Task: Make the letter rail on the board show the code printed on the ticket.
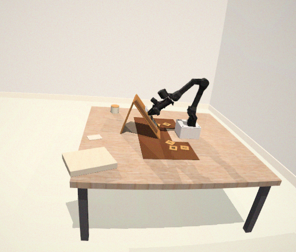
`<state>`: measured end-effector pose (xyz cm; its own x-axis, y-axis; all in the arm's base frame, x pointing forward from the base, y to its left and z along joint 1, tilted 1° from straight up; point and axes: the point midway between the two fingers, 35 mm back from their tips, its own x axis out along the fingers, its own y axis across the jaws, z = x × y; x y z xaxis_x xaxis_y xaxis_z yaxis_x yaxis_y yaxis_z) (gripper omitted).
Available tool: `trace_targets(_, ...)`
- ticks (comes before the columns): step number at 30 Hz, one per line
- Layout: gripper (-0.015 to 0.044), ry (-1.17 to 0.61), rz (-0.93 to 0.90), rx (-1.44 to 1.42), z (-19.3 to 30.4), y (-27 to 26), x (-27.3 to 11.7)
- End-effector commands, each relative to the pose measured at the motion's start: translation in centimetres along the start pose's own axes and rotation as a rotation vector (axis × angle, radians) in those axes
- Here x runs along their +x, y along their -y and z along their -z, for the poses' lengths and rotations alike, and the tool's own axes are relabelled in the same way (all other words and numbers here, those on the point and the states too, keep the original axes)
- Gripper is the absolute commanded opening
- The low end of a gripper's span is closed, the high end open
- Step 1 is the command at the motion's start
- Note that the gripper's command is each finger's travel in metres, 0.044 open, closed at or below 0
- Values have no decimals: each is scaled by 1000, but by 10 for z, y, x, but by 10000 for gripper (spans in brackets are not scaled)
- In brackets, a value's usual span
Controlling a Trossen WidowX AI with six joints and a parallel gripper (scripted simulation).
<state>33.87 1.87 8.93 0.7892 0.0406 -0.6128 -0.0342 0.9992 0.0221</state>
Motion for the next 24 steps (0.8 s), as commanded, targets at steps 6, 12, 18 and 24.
trace_targets(6,0,1,4,5,0,-4,0)
trace_targets(12,0,1,3,5,0,-8,0)
trace_targets(18,0,1,3,6,0,-11,0)
trace_targets(24,0,1,3,6,0,-14,0)
